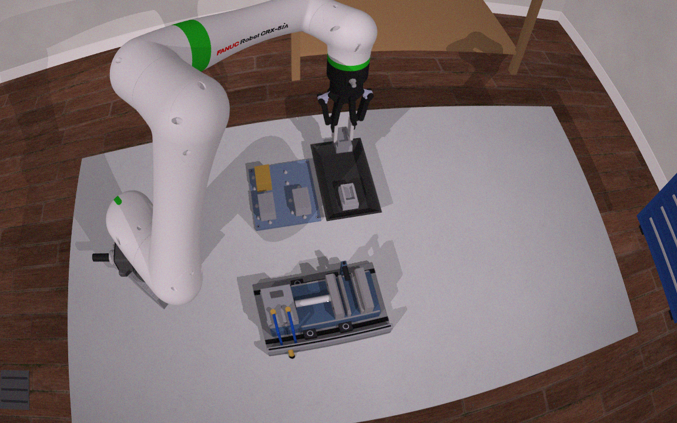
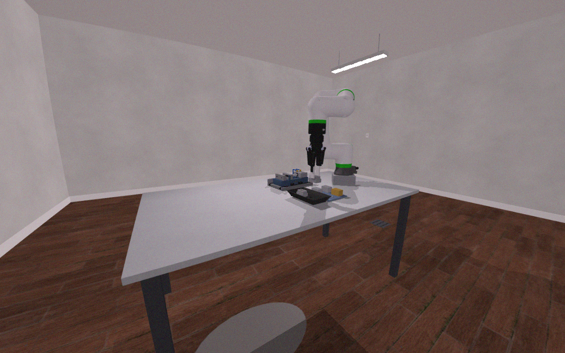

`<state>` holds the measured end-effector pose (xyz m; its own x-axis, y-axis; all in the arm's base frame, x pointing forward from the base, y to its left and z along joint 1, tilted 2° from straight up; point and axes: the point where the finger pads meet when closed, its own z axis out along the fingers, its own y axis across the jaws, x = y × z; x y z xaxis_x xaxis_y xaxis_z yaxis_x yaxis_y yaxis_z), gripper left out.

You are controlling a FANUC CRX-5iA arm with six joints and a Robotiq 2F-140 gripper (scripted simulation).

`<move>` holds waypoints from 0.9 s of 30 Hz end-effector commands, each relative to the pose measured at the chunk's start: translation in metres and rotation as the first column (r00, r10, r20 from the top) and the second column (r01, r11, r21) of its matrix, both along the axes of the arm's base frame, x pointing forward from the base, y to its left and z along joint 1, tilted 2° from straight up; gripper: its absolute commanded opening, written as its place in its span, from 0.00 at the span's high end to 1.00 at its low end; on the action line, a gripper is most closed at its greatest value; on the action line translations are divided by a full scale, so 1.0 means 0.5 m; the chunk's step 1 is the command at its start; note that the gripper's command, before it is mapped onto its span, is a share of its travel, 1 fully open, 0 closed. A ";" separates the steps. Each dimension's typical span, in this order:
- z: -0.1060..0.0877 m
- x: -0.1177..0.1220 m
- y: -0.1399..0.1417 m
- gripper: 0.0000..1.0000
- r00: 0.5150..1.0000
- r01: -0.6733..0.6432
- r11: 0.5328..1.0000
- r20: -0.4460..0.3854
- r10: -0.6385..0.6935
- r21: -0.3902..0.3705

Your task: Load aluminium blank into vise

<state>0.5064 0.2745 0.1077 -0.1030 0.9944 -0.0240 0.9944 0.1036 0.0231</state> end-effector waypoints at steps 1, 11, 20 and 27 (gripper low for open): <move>-0.004 0.000 0.000 1.00 1.000 0.000 1.000 0.000 0.000 0.000; -0.027 0.001 0.000 1.00 1.000 0.000 1.000 0.000 0.000 0.000; -0.051 0.002 -0.001 1.00 1.000 0.000 1.000 0.000 0.000 0.000; -0.079 0.003 -0.001 1.00 1.000 0.000 1.000 0.000 0.000 0.000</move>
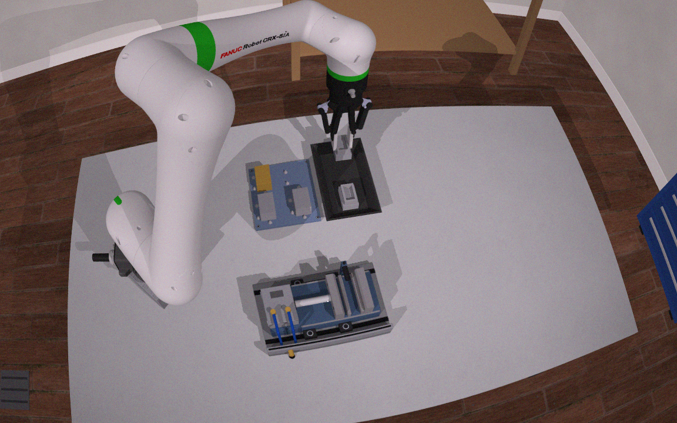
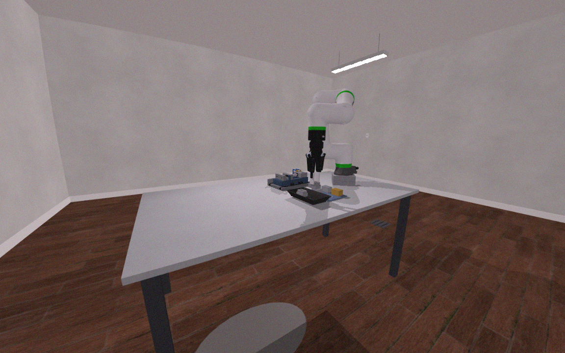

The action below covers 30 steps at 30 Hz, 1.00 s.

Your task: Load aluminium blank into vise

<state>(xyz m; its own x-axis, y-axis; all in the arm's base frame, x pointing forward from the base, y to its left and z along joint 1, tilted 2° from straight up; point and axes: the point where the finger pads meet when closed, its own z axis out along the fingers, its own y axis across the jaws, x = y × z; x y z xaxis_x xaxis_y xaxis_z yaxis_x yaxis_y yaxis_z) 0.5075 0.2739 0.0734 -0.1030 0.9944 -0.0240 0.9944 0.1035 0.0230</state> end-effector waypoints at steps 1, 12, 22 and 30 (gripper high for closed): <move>-0.015 0.001 0.000 1.00 1.000 0.000 1.000 0.001 0.000 0.000; -0.051 0.002 -0.001 1.00 1.000 0.000 1.000 0.001 0.000 0.000; -0.086 0.003 -0.001 1.00 1.000 0.000 1.000 0.001 0.000 0.000; -0.102 0.004 -0.001 1.00 1.000 0.000 1.000 0.001 0.000 0.000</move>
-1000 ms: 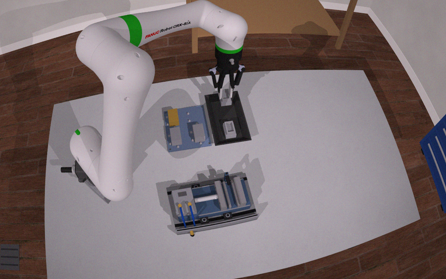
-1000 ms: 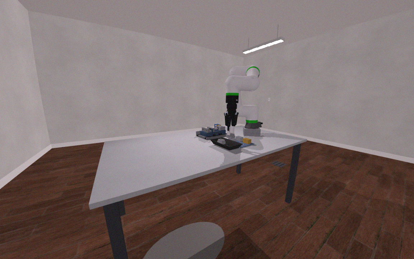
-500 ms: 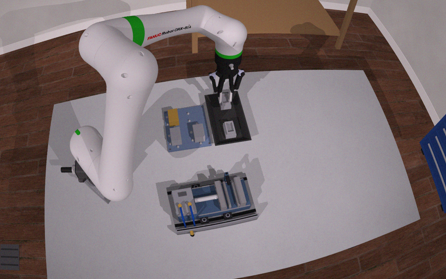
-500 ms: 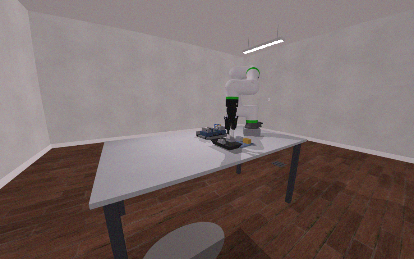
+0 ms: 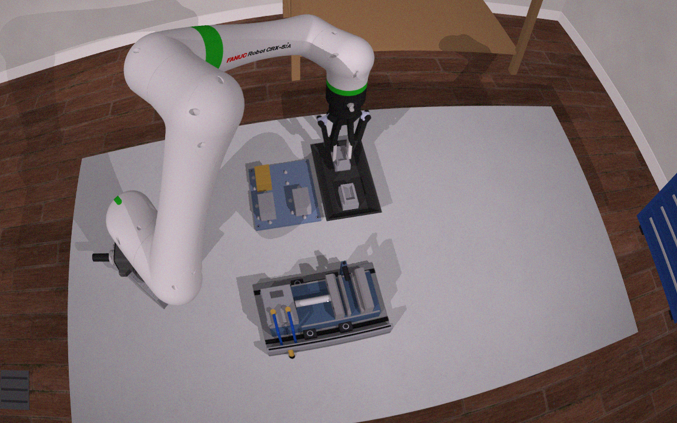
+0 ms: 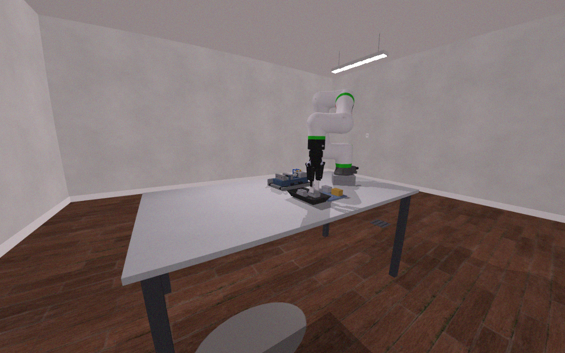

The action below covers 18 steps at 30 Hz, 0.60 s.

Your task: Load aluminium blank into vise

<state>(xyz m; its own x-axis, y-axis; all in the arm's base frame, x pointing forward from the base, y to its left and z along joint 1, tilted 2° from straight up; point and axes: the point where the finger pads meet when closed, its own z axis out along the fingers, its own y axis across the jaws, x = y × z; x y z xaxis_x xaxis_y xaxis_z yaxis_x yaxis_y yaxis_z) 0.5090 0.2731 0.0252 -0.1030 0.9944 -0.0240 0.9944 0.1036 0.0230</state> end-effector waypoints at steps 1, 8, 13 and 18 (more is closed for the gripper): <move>-0.007 0.001 0.000 1.00 1.000 0.000 1.000 0.000 0.000 0.000; -0.018 0.001 0.000 1.00 1.000 0.000 1.000 0.000 0.000 0.000; -0.021 0.001 0.000 1.00 1.000 0.000 1.000 0.000 0.000 0.000; -0.023 0.001 0.000 1.00 1.000 0.000 1.000 0.000 0.000 0.000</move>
